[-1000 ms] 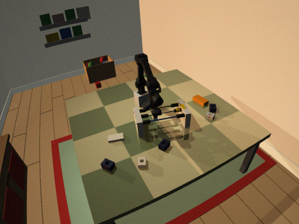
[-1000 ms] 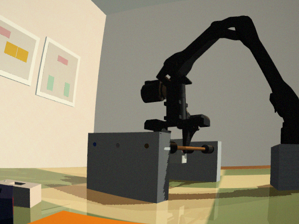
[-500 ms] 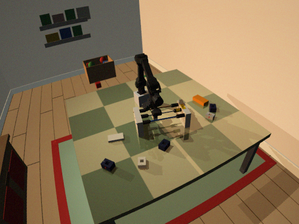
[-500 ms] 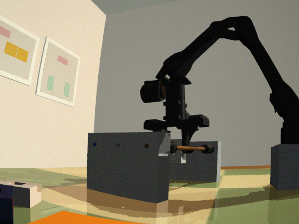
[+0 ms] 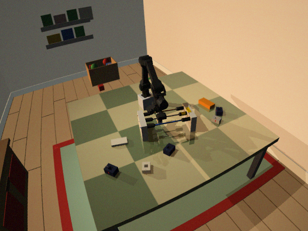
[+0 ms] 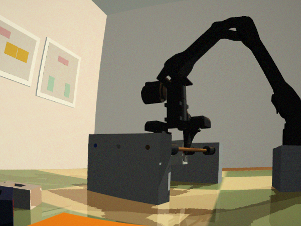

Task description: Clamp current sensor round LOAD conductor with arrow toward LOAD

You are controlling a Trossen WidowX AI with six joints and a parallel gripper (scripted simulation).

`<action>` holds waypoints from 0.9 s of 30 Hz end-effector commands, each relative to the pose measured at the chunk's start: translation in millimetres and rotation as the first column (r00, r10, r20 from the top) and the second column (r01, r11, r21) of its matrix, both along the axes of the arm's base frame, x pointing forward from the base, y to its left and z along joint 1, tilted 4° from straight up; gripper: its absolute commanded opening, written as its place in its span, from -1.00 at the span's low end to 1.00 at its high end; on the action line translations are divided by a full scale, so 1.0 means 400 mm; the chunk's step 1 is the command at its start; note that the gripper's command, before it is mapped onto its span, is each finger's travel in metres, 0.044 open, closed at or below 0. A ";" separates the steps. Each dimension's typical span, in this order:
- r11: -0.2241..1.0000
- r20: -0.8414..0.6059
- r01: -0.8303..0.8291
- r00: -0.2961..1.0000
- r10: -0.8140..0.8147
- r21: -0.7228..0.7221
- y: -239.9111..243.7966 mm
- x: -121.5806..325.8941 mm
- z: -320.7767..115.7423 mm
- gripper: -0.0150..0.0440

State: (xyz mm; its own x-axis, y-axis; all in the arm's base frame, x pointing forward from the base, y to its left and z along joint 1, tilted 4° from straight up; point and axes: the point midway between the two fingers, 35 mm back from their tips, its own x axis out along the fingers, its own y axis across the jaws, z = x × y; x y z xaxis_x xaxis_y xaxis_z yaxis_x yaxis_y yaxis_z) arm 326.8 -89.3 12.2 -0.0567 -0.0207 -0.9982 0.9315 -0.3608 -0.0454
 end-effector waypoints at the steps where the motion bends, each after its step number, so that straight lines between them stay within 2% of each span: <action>1: 1.000 -0.002 0.000 1.000 0.000 0.000 0.000 -0.001 0.000 0.41; 25: 1.000 -0.002 0.000 1.000 0.000 0.000 0.000 -0.001 0.000 0.41; 27: 1.000 -0.002 0.000 1.000 0.000 0.000 0.000 -0.001 0.000 0.59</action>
